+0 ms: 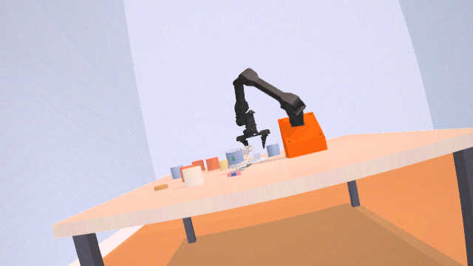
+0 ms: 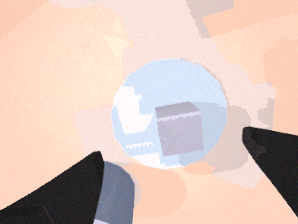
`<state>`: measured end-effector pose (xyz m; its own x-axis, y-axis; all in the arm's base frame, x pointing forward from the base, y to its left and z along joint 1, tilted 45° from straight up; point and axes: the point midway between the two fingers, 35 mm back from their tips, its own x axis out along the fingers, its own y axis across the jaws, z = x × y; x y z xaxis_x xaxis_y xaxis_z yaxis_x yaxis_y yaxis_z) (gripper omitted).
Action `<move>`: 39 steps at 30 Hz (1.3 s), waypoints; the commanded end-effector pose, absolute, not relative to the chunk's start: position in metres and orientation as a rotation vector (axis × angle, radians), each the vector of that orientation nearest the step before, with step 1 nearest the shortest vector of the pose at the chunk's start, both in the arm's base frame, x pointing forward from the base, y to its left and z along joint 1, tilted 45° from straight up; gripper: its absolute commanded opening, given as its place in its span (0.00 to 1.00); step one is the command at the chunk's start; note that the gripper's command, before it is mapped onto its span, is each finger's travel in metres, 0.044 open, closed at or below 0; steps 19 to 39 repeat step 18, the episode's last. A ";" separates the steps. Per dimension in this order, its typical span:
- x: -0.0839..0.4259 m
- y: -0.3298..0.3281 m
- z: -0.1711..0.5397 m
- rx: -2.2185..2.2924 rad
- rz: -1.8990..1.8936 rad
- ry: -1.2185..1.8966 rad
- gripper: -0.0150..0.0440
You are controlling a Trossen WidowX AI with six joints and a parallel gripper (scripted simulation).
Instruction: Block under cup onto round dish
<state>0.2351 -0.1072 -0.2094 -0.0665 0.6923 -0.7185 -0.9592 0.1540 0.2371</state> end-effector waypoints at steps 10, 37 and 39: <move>0.240 -0.154 -0.162 -0.423 1.397 0.850 1.00; 0.240 -0.154 -0.162 -0.423 1.397 0.850 1.00; 0.240 -0.154 -0.162 -0.423 1.397 0.850 1.00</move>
